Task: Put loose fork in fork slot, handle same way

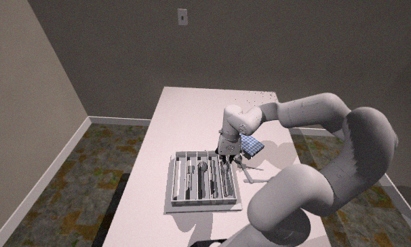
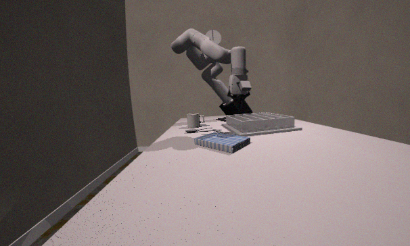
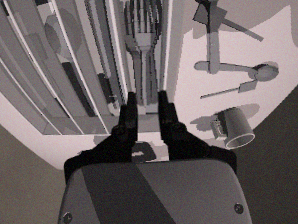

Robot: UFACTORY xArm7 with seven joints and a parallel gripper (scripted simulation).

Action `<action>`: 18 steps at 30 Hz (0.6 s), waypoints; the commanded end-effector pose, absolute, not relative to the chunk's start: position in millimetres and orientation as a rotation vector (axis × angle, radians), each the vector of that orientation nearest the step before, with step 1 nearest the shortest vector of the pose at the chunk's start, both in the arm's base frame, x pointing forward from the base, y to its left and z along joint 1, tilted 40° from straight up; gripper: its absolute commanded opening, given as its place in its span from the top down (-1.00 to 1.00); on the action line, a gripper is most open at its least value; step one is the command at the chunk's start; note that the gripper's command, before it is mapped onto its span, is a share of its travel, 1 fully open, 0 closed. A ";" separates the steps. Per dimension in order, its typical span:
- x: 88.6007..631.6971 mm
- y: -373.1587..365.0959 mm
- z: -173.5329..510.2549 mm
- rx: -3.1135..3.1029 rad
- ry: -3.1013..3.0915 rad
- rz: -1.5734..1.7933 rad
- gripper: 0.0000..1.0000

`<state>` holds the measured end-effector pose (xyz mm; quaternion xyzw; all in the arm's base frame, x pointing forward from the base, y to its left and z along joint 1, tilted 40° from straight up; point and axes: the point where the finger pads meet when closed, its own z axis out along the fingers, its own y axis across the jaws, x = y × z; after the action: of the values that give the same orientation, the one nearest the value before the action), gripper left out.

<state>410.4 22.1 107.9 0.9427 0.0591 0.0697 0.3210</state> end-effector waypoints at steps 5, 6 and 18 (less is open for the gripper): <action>405.3 35.6 125.4 2.477 0.157 0.187 0.52; 405.0 36.2 126.2 2.477 0.157 0.187 0.52; 404.6 37.0 127.3 2.477 0.157 0.187 -1.00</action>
<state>403.8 35.2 126.0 0.9427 0.0590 0.0692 0.3211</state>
